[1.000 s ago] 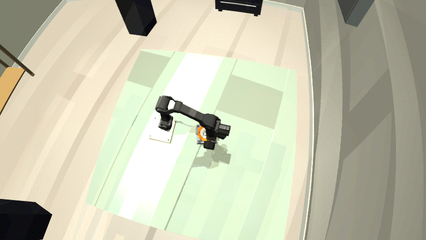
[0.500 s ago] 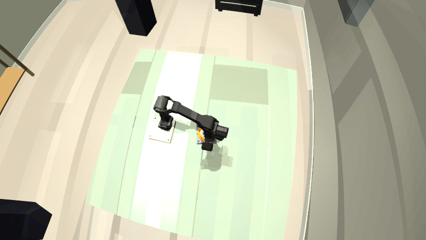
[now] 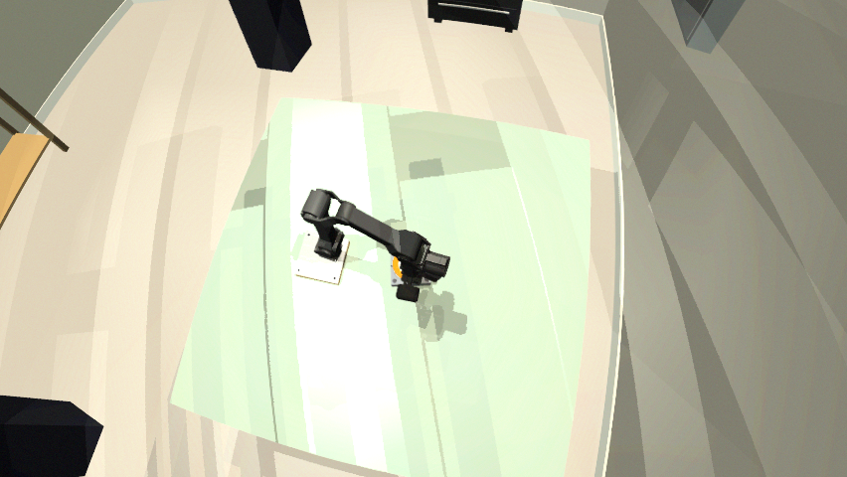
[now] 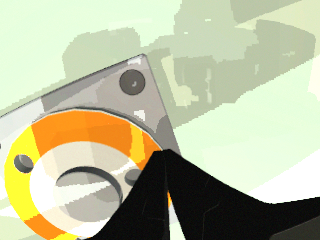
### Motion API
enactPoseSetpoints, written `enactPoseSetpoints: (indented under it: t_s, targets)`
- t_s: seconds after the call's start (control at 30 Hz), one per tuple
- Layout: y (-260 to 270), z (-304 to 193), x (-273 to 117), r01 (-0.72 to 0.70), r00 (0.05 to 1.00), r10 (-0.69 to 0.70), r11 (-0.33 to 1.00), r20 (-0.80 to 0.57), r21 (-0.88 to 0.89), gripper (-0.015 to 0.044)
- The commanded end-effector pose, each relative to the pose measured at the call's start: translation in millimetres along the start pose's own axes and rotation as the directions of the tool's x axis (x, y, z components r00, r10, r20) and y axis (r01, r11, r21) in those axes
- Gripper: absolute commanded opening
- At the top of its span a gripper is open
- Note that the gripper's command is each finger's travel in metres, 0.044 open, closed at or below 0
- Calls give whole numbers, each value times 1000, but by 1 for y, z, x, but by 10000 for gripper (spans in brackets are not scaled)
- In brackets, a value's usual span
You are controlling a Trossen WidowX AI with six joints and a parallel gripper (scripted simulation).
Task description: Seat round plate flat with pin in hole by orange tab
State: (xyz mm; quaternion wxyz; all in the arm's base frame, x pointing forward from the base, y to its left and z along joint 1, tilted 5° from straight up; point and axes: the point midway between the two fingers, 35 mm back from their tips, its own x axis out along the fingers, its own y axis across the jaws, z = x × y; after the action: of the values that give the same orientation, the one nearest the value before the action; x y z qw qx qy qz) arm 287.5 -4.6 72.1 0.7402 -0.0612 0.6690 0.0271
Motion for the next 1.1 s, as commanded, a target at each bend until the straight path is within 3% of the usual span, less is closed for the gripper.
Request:
enactPoseSetpoints:
  t_s: [0.0, 1.07]
  targets:
    - [-1, -7, 3, 1, 1000, -2, 1000, -16, -5, 0]
    - [-3, -38, 0, 2, 1000, -2, 1000, -18, -6, 0]
